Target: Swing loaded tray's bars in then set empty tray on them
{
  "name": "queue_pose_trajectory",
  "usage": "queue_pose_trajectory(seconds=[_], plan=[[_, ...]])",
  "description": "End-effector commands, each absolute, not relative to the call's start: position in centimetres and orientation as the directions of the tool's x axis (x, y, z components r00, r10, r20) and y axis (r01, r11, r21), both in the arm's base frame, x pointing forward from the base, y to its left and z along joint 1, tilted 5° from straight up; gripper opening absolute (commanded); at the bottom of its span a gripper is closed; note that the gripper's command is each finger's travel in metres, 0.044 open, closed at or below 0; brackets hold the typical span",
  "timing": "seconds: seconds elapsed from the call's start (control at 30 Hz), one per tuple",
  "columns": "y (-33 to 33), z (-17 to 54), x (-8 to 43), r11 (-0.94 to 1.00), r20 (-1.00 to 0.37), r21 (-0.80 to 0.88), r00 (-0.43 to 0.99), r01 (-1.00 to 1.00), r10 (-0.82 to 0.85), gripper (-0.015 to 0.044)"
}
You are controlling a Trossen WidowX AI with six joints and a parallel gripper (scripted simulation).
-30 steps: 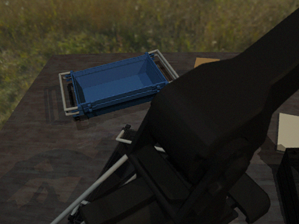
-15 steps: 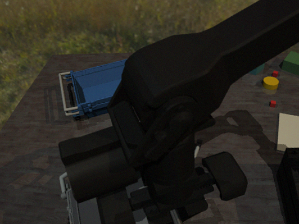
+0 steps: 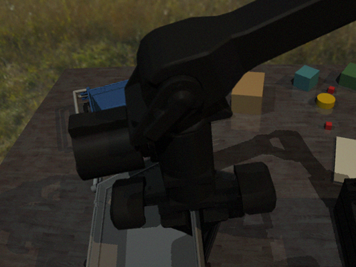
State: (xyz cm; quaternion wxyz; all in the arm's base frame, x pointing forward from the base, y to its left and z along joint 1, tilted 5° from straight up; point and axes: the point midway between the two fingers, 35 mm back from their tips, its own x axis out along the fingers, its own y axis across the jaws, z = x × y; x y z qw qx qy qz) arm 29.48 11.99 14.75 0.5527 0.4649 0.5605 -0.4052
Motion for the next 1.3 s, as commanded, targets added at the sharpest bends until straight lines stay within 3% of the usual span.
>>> queue_pose_trajectory(seconds=[0.0,0.73,1.27], plan=[[10.6,15.0,30.3,0.170,-0.995,0.070,0.057,0.983,0.081,0.0000],[2.7,14.7,32.1,-0.165,-0.994,0.051,0.065,0.985,0.082,0.0000],[2.5,14.7,32.1,-0.175,-0.994,0.050,0.066,0.983,0.082,0.0000]])
